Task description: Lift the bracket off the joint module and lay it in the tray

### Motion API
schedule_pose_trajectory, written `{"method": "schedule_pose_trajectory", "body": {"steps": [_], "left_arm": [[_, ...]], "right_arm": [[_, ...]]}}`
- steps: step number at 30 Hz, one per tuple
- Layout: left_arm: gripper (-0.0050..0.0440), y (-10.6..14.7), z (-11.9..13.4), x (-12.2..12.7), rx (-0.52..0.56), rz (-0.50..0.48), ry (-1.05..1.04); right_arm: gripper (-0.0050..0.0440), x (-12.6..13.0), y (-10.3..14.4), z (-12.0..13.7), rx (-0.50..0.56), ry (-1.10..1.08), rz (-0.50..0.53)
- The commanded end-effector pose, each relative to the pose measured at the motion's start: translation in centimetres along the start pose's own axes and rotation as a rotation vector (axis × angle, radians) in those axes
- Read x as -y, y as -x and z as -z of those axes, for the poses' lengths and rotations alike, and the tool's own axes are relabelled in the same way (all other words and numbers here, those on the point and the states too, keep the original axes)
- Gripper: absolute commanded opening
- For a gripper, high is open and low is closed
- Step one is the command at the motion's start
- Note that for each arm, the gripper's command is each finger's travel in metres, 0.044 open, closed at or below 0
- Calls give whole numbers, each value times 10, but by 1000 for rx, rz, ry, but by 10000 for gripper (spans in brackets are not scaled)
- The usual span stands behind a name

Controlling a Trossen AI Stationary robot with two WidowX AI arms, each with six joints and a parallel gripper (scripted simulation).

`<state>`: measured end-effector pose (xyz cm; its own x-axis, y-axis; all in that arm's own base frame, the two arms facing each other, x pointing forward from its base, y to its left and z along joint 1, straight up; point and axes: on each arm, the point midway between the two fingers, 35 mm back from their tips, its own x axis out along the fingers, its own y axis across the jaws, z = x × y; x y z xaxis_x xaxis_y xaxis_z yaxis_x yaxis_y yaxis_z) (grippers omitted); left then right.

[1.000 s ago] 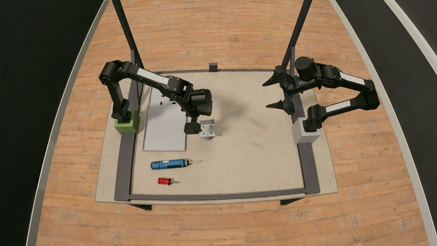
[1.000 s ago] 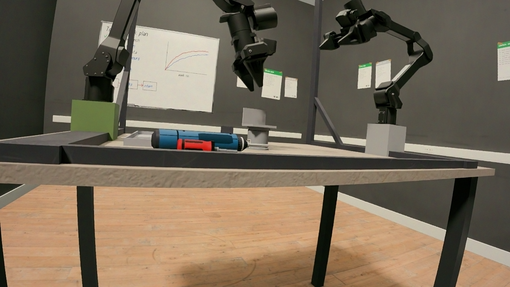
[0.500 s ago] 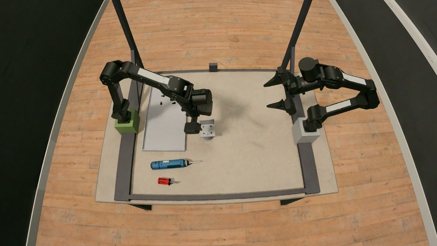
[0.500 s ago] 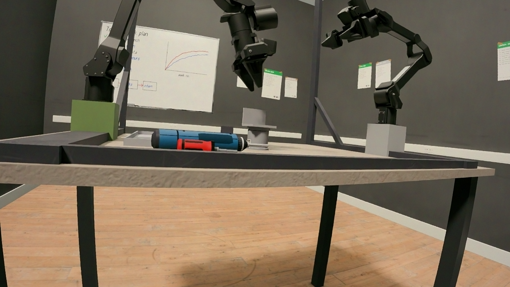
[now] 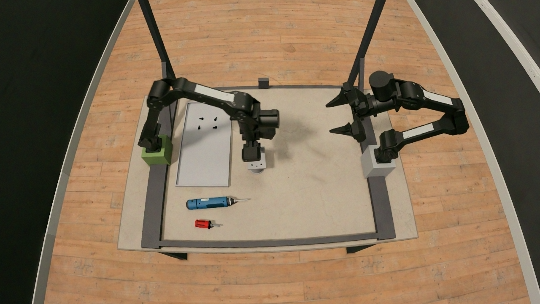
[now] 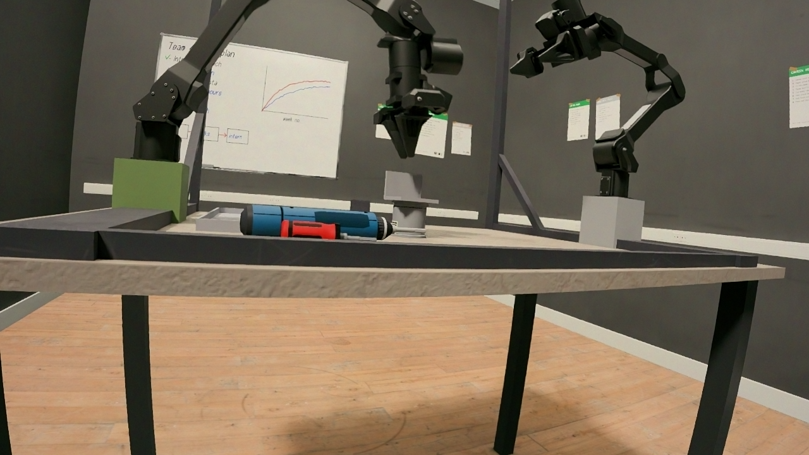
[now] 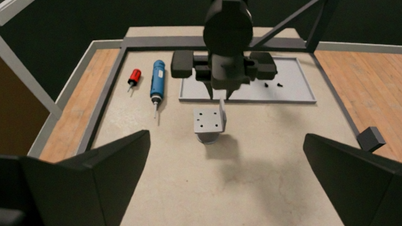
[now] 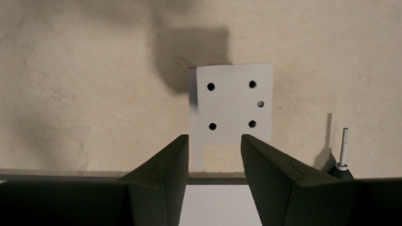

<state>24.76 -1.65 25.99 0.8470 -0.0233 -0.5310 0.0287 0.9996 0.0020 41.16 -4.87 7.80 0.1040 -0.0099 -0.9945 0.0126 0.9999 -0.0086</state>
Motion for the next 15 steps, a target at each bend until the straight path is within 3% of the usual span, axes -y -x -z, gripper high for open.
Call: {"method": "schedule_pose_trajectory", "body": {"steps": [1, 8, 15], "left_arm": [[440, 3, -5, 0, 16, 4, 1], [440, 3, -5, 0, 16, 4, 1], [440, 3, -5, 0, 16, 4, 1]], "right_arm": [[130, -7, 3, -10, -41, 42, -3], [130, -9, 0, -11, -73, 58, -6], [130, -8, -20, -4, -95, 53, -9]]}}
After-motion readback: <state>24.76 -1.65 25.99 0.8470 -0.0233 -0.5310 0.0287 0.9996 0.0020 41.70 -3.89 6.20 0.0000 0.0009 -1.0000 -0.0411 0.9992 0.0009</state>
